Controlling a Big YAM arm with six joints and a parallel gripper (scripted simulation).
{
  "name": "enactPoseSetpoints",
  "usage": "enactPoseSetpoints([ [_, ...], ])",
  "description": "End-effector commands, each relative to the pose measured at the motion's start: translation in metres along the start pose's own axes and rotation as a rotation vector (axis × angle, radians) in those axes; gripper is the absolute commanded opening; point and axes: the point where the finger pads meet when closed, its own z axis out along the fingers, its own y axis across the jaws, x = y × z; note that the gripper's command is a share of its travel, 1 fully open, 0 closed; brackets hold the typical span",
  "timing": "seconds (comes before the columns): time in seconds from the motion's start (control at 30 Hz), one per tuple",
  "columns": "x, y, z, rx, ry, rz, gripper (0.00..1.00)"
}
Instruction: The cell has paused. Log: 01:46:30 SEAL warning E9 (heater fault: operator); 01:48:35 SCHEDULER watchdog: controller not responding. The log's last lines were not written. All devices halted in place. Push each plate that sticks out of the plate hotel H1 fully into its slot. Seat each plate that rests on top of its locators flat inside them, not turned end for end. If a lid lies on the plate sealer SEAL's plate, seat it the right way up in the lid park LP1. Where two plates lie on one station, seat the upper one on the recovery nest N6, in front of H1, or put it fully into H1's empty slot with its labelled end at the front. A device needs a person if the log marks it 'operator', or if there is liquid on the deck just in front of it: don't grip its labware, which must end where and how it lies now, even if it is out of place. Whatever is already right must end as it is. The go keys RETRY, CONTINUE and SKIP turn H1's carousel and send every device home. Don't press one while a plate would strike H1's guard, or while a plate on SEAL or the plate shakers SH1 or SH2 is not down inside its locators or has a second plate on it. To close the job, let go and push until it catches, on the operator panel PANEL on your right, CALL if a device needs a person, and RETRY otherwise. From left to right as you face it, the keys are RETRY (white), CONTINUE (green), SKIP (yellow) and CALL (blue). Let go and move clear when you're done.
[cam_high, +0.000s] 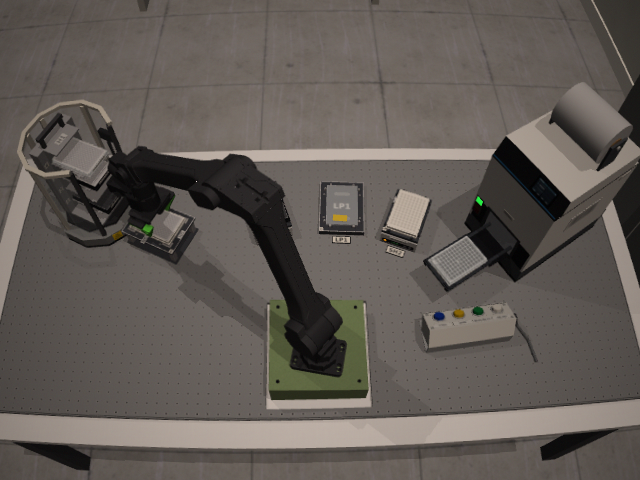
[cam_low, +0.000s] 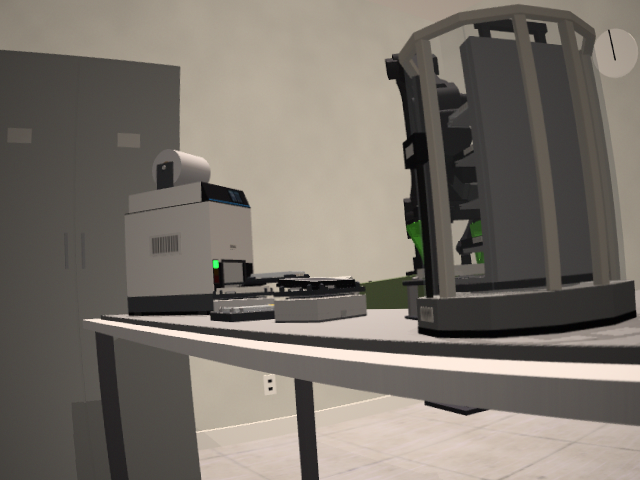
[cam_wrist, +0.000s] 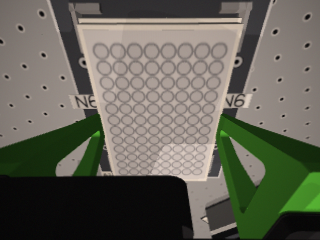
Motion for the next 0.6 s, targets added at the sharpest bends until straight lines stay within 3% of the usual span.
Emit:
enactPoseSetpoints([
  [0.0,-0.0127,-0.01,0.0005,0.003,-0.01,-0.004,0.8],
  [0.57,-0.0164,-0.0115,-0.0027,0.004,-0.014,-0.003,0.8],
])
